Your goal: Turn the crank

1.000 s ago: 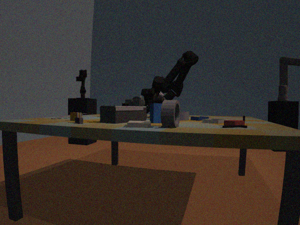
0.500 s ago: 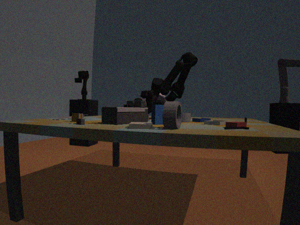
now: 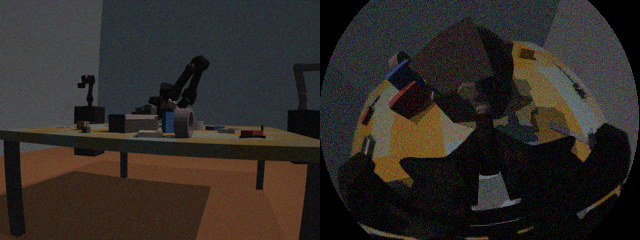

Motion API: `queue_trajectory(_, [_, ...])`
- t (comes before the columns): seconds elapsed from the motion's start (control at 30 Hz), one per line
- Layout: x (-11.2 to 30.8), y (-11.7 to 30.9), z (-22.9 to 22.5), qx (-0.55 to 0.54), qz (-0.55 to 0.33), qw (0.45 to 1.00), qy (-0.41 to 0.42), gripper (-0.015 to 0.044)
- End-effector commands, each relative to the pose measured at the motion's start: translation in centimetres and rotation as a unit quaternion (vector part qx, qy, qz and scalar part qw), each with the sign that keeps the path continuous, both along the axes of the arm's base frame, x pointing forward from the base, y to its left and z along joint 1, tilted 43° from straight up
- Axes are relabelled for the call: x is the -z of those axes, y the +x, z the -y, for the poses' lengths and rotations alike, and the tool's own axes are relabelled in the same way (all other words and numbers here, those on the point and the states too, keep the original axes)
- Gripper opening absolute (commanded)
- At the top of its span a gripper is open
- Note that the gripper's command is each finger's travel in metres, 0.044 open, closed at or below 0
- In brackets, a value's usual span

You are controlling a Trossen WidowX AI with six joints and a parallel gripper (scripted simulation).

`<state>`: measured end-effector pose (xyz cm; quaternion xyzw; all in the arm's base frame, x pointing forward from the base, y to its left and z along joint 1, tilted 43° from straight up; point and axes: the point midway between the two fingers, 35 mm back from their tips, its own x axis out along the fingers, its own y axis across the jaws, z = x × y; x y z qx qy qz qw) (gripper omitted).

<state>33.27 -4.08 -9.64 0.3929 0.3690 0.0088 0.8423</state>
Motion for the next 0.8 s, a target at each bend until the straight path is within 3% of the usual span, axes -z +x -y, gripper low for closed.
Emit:
queue_trajectory(0.0, [0.3, -0.3, 0.8, 0.011, -0.007, 1.0, -0.003, 0.0])
queue_trajectory(0.77, [-0.6, -0.8, 3.3, 0.011, -0.007, 1.0, -0.004, 0.0])
